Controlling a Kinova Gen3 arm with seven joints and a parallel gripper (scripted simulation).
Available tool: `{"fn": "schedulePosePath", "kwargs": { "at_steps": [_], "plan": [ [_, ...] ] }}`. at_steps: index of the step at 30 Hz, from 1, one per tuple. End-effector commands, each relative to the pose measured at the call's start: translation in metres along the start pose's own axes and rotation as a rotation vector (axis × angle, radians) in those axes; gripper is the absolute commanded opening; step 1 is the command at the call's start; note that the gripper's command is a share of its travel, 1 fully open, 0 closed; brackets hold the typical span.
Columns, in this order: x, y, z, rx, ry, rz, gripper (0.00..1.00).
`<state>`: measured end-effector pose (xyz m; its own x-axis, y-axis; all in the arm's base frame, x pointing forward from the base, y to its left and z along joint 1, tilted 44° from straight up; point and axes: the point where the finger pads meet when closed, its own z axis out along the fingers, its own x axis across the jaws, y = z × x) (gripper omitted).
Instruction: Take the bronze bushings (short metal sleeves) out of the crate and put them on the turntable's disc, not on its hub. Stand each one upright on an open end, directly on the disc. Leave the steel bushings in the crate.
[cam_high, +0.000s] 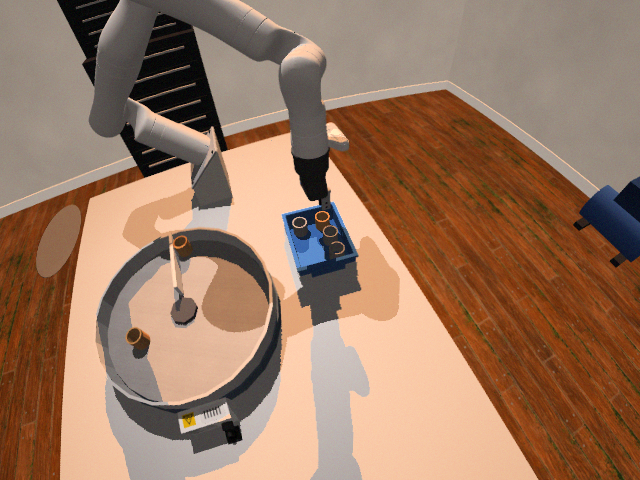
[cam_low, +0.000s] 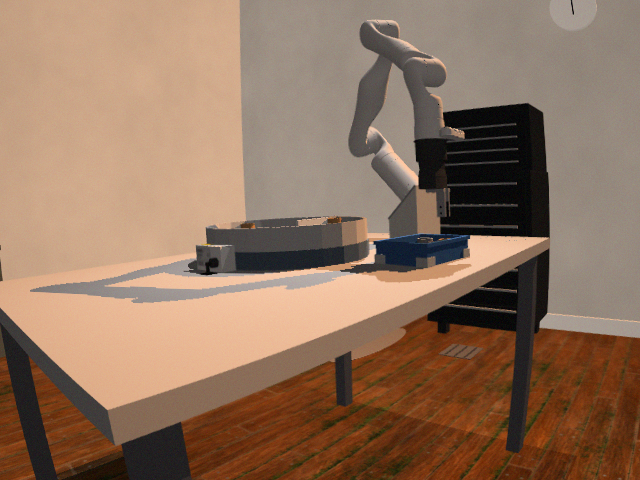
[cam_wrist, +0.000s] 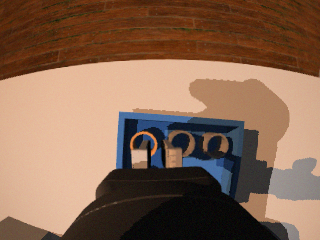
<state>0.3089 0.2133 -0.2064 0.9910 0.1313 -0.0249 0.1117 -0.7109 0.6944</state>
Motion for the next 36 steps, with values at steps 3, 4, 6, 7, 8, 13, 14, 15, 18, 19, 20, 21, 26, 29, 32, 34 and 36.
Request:
{"fn": "schedulePosePath", "kwargs": {
  "at_steps": [3, 4, 6, 7, 8, 13, 14, 15, 18, 19, 20, 21, 26, 29, 32, 34, 36],
  "plan": [
    [-0.001, 0.001, 0.022, -0.006, -0.004, 0.0, 0.36],
    [-0.001, 0.001, 0.026, -0.006, -0.004, 0.0, 0.36],
    [-0.001, 0.001, 0.033, -0.006, -0.004, 0.0, 0.36],
    [-0.001, 0.001, 0.036, -0.006, -0.004, 0.0, 0.36],
    [-0.001, 0.001, 0.039, -0.006, -0.004, 0.0, 0.36],
    [-0.001, 0.001, 0.042, -0.006, -0.004, 0.0, 0.36],
    [-0.001, 0.001, 0.042, -0.006, -0.004, 0.0, 0.36],
    [-0.001, 0.001, 0.042, -0.006, -0.004, 0.0, 0.36],
    [-0.001, 0.001, 0.042, -0.006, -0.004, 0.0, 0.36],
    [-0.001, 0.001, 0.042, -0.006, -0.004, 0.0, 0.36],
    [-0.001, 0.001, 0.042, -0.006, -0.004, 0.0, 0.36],
    [-0.001, 0.001, 0.042, -0.006, -0.004, 0.0, 0.36],
    [-0.001, 0.001, 0.042, -0.006, -0.004, 0.0, 0.36],
    [-0.001, 0.001, 0.042, -0.006, -0.004, 0.0, 0.36],
    [-0.001, 0.001, 0.042, -0.006, -0.004, 0.0, 0.36],
    [-0.001, 0.001, 0.042, -0.006, -0.004, 0.0, 0.36],
    [-0.001, 0.001, 0.042, -0.006, -0.004, 0.0, 0.36]
  ]
}}
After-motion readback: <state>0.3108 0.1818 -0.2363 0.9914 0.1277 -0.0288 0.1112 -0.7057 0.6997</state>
